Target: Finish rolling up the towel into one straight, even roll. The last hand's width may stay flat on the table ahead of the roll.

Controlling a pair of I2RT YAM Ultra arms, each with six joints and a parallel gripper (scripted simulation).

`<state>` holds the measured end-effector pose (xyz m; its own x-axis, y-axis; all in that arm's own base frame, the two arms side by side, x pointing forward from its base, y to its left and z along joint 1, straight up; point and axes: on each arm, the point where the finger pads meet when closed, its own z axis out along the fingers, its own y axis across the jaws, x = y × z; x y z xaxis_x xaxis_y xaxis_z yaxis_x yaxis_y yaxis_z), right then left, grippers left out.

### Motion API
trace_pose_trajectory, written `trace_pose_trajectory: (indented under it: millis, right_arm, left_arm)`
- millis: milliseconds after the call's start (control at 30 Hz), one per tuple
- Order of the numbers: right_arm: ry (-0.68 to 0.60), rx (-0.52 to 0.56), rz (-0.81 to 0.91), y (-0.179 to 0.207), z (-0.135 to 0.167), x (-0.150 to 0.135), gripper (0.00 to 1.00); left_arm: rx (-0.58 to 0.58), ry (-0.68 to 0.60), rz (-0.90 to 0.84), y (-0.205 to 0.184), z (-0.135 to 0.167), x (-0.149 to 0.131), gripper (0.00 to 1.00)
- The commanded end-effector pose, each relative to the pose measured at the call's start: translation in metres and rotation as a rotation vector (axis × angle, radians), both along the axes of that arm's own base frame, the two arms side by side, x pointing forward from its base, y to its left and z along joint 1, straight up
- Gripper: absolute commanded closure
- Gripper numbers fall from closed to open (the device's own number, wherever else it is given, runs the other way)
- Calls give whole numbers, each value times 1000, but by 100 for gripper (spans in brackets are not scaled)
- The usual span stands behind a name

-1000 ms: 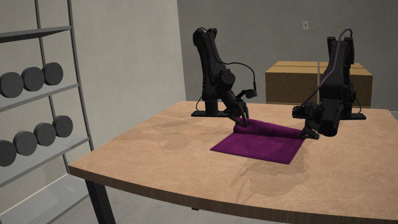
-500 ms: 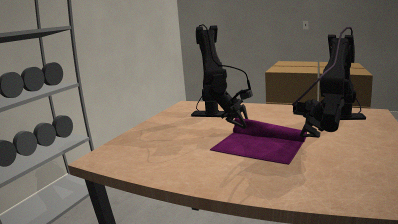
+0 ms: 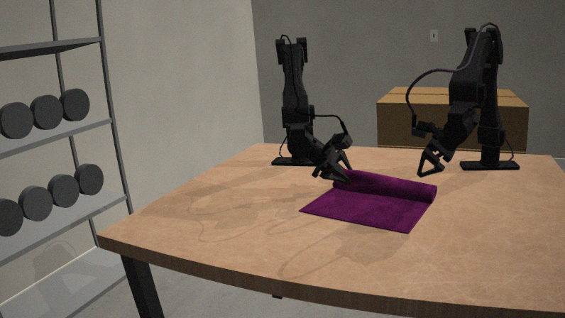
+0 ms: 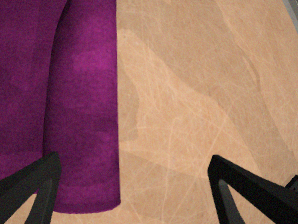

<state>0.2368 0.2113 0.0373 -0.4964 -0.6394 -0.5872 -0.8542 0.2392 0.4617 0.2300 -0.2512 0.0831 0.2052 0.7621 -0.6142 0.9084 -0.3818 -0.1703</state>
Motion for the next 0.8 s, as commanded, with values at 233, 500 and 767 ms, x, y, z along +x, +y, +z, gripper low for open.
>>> trace_pose_trajectory:
  millis: [233,500,767]
  right_arm:
    - [263,49,51,-1,1,-19,73]
    - [300,59,51,-1,0,-19,73]
    - [300,59,51,-1,-10,-19,73]
  left_arm:
    - [-197,-448,63,-22,2,12,3]
    - [-210,-476,58,-22,4,12,2]
    - [-221,-471,13,-23,13,24,2]
